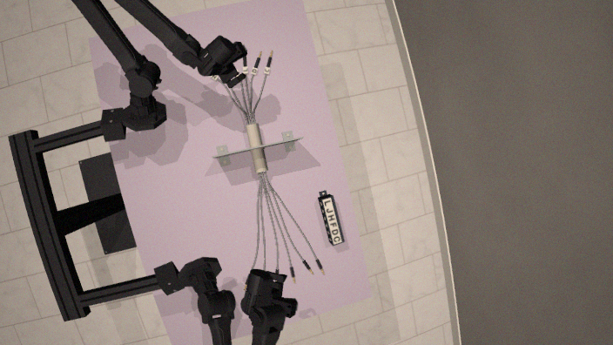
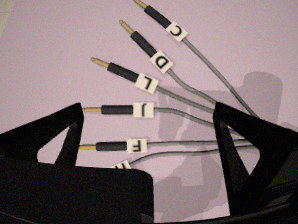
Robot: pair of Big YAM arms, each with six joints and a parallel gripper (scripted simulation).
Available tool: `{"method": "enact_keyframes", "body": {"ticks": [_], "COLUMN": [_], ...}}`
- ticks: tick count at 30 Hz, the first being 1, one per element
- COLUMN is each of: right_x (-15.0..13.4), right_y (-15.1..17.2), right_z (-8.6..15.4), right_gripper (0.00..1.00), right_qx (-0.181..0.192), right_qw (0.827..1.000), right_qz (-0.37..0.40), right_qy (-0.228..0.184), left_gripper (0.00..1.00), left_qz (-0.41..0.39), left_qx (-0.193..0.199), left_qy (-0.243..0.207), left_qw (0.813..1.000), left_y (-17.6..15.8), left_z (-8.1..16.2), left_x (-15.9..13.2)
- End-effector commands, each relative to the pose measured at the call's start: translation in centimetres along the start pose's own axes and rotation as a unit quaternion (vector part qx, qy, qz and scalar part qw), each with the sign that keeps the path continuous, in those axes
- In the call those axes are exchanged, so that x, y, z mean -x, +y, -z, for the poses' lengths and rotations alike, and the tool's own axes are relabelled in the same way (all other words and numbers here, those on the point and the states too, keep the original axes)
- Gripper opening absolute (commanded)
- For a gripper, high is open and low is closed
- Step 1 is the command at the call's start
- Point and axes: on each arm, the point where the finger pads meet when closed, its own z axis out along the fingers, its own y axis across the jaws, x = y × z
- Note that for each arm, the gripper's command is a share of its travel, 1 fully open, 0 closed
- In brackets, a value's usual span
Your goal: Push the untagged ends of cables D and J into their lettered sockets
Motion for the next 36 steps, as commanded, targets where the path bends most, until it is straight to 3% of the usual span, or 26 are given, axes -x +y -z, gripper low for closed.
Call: {"method": "enact_keyframes", "body": {"ticks": [1,23,29,34,36], "right_x": [2.4,3.1,3.1,2.1,2.1], "right_y": [0.1,-0.4,-0.4,-0.6,-0.6], "right_z": [0.1,-0.3,-0.3,-0.5,-0.5], "right_gripper": [1.0,1.0,1.0,1.0,1.0], "right_qx": [0.022,0.021,0.021,0.018,0.018], "right_qw": [1.0,1.0,1.0,1.0,1.0], "right_qz": [0.01,-0.019,-0.019,-0.003,-0.003], "right_qy": [0.003,0.0,0.0,0.002,0.002], "left_gripper": [1.0,1.0,0.35,0.35,0.35], "left_qz": [-0.027,-0.018,0.081,0.186,0.186], "left_qx": [-0.005,-0.006,0.012,0.046,0.046], "left_qy": [-0.027,-0.024,0.007,0.05,0.05], "left_qw": [0.999,1.0,0.997,0.98,0.98], "left_y": [0.1,-0.1,0.4,1.0,1.0], "left_z": [0.3,0.1,-1.7,-4.9,-4.9], "left_x": [0.7,1.0,2.2,3.9,3.9]}}
